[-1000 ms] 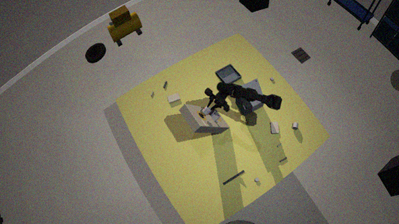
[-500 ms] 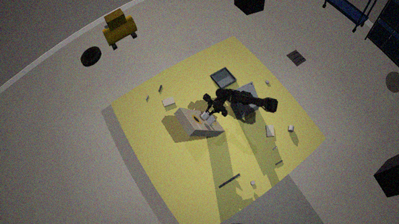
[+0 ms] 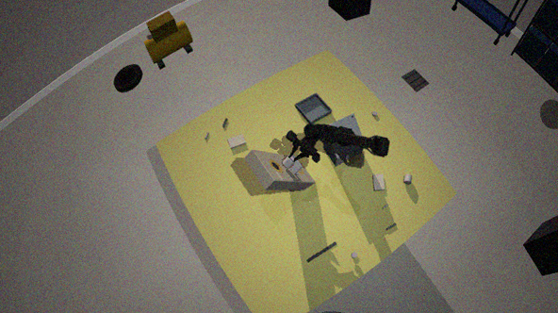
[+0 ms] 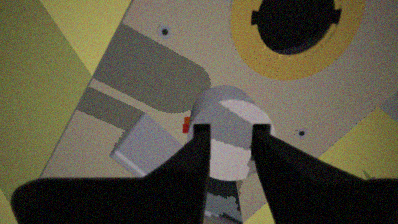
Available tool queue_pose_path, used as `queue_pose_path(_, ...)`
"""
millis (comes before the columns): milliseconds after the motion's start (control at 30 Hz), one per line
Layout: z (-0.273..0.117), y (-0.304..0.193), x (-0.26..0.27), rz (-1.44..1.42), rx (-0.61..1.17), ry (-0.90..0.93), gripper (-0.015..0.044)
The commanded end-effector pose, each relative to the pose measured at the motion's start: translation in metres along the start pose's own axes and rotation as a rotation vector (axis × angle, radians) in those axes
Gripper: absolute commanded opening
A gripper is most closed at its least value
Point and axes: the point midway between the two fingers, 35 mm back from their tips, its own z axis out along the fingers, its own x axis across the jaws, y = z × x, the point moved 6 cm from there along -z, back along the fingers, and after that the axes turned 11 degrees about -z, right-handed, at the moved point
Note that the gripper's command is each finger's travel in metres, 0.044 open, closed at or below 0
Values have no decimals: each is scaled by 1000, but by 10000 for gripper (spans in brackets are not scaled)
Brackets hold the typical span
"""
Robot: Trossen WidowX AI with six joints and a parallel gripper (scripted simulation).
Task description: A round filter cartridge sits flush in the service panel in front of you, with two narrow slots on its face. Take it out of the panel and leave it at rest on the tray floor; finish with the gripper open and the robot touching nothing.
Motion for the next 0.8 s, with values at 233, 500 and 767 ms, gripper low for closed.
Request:
queue_pose_path(233, 0, 1, -1, -9, -3, -11, 115)
queue_pose_path(500, -11, 48, -53, -11, -3, -13, 115)
queue_pose_path(767, -37, 71, -83, -17, 3, -16, 273)
